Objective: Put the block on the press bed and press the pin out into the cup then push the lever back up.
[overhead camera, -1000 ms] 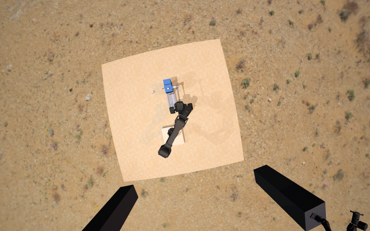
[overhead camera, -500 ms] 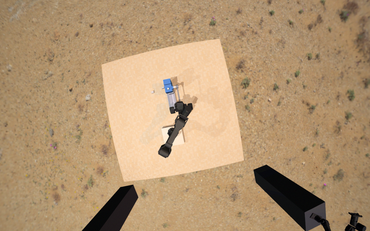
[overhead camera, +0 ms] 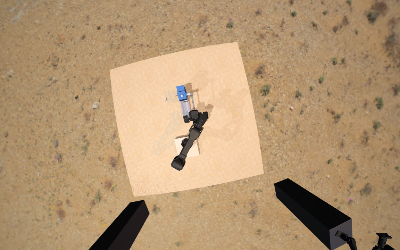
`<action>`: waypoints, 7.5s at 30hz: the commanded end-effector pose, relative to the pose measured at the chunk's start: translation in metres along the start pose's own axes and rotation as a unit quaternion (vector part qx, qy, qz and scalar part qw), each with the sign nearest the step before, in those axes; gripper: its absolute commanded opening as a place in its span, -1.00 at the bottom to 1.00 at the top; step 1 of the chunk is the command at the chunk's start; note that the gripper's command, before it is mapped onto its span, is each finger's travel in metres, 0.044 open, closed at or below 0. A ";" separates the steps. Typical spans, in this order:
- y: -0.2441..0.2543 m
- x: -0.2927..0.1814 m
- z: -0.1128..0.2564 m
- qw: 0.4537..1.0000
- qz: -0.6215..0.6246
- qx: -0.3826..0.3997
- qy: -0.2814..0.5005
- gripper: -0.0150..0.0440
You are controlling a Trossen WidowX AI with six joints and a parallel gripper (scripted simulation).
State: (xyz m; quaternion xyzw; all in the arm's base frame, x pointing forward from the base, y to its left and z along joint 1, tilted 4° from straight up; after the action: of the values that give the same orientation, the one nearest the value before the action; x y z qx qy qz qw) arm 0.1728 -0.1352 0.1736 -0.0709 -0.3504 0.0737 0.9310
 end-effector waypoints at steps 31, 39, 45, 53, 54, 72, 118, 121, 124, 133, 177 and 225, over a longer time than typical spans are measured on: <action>-0.002 0.005 0.003 1.000 0.002 0.001 0.002 -0.49; -0.002 0.008 0.006 1.000 0.002 0.001 0.002 -0.49; -0.003 0.010 0.009 1.000 0.002 0.001 0.002 -0.49; -0.004 0.013 0.012 1.000 0.002 0.001 0.002 -0.49; -0.004 0.013 0.012 1.000 0.002 0.001 0.002 -0.49; -0.005 0.020 0.018 1.000 0.002 0.001 0.002 -0.49; -0.013 0.053 0.041 1.000 0.002 0.001 0.002 -0.49; -0.014 0.057 0.043 1.000 0.002 0.001 0.002 -0.49; -0.015 0.061 0.045 1.000 0.002 0.001 0.002 -0.49; -0.018 0.072 0.049 1.000 0.002 0.001 0.002 -0.49; -0.032 0.128 0.056 1.000 0.002 0.000 0.000 -0.49; -0.047 0.190 0.039 1.000 0.001 0.000 -0.002 -0.49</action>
State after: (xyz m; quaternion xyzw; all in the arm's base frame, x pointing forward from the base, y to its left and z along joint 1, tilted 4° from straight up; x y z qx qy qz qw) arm 0.2855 -0.1416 0.3312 -0.0705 -0.3500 0.0760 0.9310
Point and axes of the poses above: the point midway between the two fingers, 35 mm back from their tips, its own z axis back along the fingers, its own y axis across the jaws, x = y × z, the point moved 8 cm from there along z, back along the fingers, and after that the axes turned 14 degrees about z, right-handed, at the moved point
